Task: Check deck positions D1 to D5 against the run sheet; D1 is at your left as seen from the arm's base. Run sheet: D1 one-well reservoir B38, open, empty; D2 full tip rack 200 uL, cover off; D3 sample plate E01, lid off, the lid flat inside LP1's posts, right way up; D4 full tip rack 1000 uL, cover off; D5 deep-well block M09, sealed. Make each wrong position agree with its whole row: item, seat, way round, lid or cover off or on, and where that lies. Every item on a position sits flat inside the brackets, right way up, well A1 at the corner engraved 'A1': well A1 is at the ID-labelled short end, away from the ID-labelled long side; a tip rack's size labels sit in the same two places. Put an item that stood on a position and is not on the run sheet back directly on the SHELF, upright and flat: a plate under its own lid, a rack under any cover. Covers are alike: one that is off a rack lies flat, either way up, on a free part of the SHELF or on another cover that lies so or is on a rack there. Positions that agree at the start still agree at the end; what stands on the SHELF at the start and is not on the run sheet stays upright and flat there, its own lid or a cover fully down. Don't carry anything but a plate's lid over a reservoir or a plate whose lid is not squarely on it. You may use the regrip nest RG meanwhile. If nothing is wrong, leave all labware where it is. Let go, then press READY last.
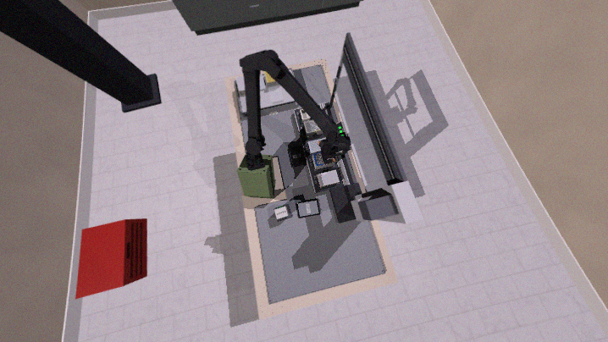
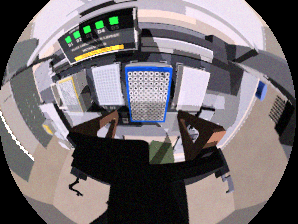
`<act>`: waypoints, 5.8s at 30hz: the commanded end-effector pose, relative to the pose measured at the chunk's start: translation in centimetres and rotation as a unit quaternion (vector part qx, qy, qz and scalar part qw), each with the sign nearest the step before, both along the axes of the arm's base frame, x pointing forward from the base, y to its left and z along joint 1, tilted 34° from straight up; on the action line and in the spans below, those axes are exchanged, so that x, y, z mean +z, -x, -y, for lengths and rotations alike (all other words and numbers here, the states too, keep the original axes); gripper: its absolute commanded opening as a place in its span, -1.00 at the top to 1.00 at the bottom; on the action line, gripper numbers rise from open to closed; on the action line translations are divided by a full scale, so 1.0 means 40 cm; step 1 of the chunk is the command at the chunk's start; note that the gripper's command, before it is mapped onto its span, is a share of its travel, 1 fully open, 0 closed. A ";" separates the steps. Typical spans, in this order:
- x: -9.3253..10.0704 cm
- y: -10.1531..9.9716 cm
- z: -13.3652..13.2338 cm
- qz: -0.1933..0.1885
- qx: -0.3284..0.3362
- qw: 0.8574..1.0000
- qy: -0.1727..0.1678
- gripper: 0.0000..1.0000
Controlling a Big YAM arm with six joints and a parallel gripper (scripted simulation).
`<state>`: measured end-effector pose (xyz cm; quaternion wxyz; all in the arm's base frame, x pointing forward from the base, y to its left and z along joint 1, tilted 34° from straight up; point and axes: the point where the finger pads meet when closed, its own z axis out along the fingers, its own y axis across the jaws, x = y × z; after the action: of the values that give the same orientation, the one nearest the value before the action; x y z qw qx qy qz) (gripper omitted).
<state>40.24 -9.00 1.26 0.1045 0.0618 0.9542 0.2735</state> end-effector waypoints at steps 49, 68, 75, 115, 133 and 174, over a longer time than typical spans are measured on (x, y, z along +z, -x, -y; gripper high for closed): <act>0.220 -0.049 -0.258 0.023 -0.009 1.000 0.004 -1.00; 0.203 -0.050 -0.242 0.019 -0.013 1.000 0.004 -1.00; 0.203 -0.050 -0.242 0.019 -0.013 1.000 0.004 -1.00; 0.376 -0.071 -0.510 0.020 -0.012 1.000 -0.001 -1.00; 0.376 -0.071 -0.510 0.020 -0.012 1.000 -0.001 -1.00; 0.552 -0.089 -0.775 0.022 -0.012 1.000 -0.006 -1.00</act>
<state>43.22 22.13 22.01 0.1205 0.0531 0.9522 0.2755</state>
